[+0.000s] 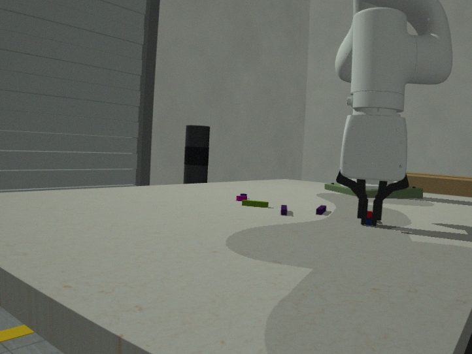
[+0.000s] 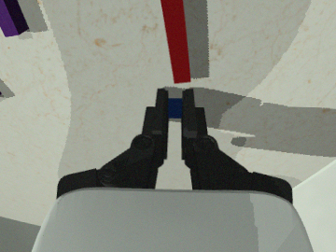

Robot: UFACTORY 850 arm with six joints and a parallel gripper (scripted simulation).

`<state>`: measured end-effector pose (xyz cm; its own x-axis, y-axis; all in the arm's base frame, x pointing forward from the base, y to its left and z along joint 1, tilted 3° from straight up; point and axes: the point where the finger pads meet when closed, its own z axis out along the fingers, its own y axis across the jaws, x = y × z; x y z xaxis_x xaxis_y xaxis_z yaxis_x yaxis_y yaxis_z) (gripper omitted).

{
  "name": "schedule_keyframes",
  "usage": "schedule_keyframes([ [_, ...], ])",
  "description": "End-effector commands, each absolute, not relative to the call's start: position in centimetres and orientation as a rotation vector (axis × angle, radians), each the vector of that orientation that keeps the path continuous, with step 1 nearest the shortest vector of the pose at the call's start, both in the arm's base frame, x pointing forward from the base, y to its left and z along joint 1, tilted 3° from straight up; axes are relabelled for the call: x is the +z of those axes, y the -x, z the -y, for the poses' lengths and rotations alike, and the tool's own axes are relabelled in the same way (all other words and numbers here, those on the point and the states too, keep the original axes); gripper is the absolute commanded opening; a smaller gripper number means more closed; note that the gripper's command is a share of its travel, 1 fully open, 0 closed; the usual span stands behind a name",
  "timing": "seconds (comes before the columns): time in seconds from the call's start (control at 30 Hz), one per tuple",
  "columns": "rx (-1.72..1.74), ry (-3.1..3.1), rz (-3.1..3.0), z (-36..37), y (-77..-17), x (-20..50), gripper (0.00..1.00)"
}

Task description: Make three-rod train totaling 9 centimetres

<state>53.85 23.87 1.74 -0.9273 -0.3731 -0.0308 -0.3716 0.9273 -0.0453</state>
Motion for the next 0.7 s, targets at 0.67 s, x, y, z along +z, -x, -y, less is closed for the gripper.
schedule_keyframes([
  [0.67, -0.059, 0.588, -3.044, -24.0, -53.7, 5.9, 0.04],
])
